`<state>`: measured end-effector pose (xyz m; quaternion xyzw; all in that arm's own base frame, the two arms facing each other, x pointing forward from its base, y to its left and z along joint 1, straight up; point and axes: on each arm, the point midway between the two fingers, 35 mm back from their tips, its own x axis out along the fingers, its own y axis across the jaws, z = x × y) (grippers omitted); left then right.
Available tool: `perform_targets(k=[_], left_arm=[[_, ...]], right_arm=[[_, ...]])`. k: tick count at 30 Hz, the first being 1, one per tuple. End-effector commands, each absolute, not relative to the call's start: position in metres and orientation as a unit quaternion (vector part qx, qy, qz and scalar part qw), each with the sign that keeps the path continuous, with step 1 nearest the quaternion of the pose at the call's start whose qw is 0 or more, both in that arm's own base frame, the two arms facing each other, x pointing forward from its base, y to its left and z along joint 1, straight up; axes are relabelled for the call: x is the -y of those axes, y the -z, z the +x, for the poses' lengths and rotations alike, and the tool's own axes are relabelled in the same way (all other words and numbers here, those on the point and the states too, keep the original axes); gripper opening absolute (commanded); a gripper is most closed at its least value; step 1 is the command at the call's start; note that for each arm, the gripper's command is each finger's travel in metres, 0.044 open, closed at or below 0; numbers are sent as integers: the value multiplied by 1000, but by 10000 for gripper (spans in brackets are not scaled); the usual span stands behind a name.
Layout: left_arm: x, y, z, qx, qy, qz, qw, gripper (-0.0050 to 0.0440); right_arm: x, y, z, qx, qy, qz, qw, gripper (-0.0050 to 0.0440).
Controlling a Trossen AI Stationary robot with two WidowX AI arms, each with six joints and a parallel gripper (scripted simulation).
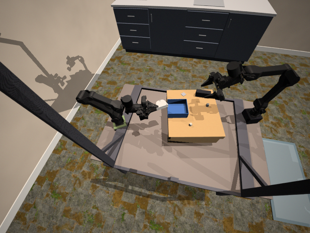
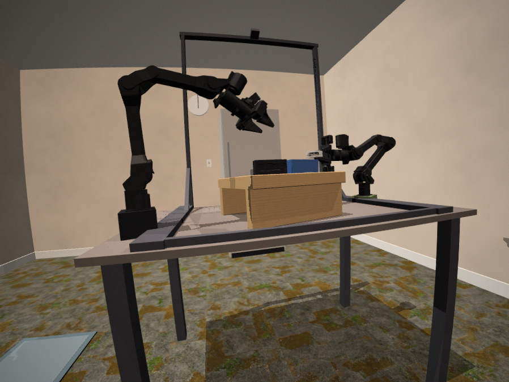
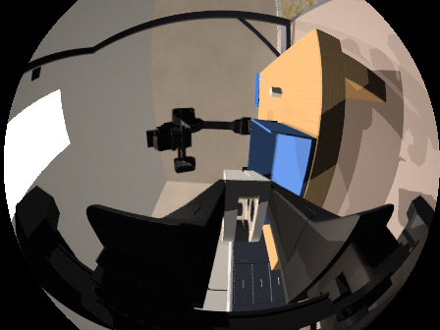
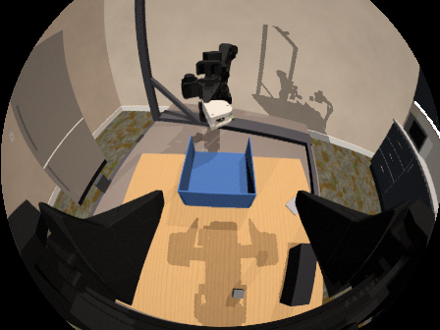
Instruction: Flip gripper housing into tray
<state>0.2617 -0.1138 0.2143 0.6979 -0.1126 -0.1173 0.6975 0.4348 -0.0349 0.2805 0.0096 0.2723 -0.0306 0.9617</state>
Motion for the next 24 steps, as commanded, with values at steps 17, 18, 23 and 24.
perform_targets(k=[17,18,23,24], left_arm=[[102,-230,272,91,97,701,701,111],[101,-231,273,89,97,701,701,111],[98,-233,275,82,93,702,701,111],[97,-233,276,80,93,703,701,111]], right_arm=[[34,-292,433,-258,28,7,966,440],[34,-292,433,-258,28,7,966,440],[34,-292,433,-258,28,7,966,440],[34,-292,433,-258,28,7,966,440]])
